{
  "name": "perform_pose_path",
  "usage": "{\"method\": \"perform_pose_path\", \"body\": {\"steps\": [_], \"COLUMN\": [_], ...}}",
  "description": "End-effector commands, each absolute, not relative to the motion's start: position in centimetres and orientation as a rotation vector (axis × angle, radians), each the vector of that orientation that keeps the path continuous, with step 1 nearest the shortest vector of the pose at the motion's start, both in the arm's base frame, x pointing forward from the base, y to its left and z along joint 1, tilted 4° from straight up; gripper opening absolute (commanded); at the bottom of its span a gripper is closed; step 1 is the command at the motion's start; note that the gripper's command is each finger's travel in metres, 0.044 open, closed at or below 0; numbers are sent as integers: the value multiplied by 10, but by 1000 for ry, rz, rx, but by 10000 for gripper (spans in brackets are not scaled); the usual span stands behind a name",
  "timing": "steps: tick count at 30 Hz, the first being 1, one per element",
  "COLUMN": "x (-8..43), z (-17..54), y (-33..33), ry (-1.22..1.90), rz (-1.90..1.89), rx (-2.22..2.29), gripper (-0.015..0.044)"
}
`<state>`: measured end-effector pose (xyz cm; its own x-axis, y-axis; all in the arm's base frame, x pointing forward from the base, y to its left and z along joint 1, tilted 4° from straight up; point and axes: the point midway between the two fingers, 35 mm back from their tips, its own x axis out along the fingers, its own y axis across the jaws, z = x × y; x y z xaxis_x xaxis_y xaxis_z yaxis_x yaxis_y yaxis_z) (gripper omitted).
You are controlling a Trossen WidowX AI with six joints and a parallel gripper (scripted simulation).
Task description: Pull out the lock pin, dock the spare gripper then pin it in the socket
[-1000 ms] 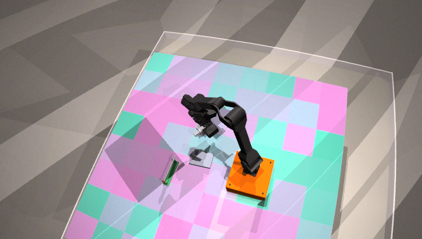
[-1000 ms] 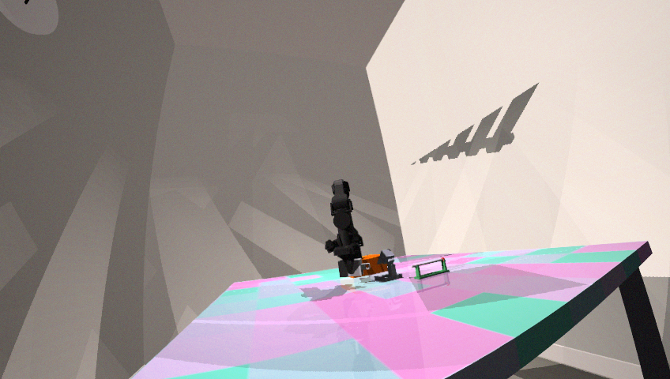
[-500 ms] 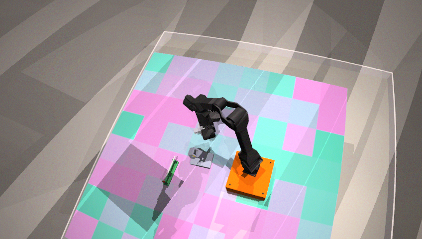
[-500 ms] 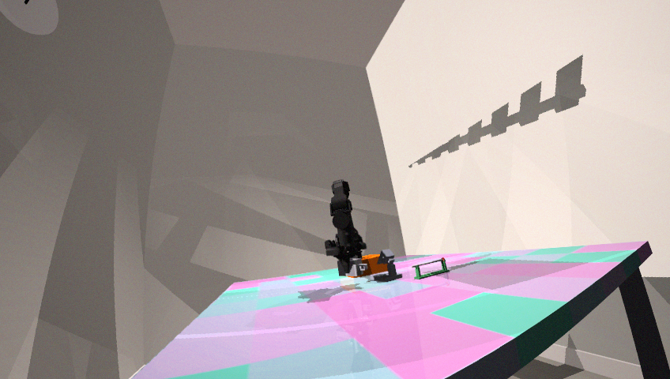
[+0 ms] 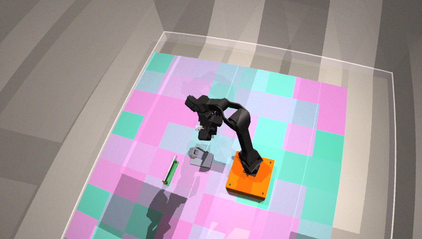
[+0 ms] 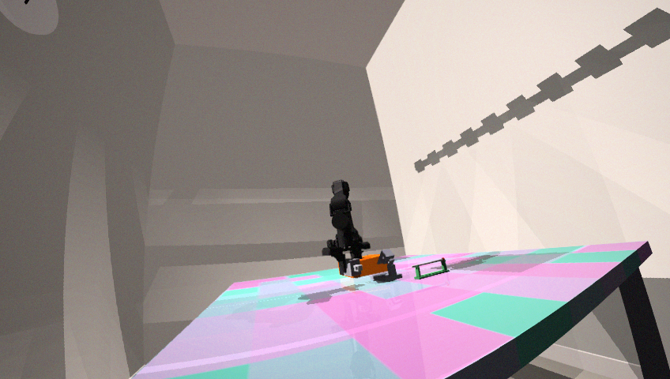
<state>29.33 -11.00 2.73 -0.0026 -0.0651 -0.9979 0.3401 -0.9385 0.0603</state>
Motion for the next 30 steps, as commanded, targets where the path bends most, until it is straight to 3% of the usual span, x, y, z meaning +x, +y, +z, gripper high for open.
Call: {"method": "perform_pose_path", "body": {"steps": [1, 30], "x": [292, 292], "z": [32, -9], "y": [-111, -113], "ry": [170, 153], "rz": [-2054, -2063], "rx": [2072, 2081], "gripper": [0, 0]}}
